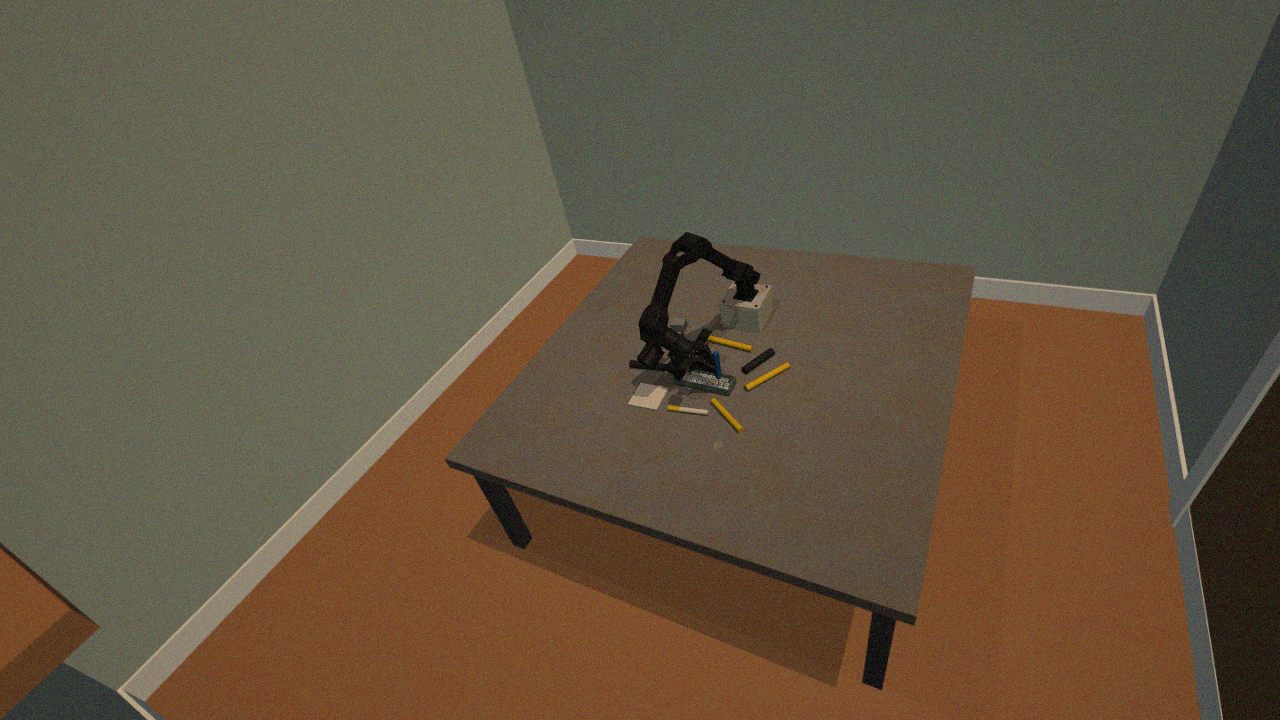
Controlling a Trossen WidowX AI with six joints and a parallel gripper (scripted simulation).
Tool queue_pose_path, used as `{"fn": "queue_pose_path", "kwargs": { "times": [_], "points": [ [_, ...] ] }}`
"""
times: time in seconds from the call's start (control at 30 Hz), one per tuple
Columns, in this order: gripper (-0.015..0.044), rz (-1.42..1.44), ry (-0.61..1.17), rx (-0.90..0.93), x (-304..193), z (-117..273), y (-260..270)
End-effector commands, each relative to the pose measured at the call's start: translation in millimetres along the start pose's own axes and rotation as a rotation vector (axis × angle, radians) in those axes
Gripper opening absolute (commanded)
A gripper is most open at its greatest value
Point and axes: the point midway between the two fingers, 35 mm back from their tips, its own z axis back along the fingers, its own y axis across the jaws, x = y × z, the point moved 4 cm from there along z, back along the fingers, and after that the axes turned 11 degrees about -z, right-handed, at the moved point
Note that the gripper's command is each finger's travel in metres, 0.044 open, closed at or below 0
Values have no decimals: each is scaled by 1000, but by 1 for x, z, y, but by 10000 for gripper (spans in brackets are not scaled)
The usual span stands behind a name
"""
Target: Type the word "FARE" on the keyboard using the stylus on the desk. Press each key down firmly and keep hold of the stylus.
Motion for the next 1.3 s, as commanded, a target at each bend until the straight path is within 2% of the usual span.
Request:
{"fn": "queue_pose_path", "kwargs": {
  "times": [0.0,1.27],
  "points": [
    [81,-10,5,-2,2,-2,0],
    [81,-10,5,-2,15,-10,2]
  ]
}}
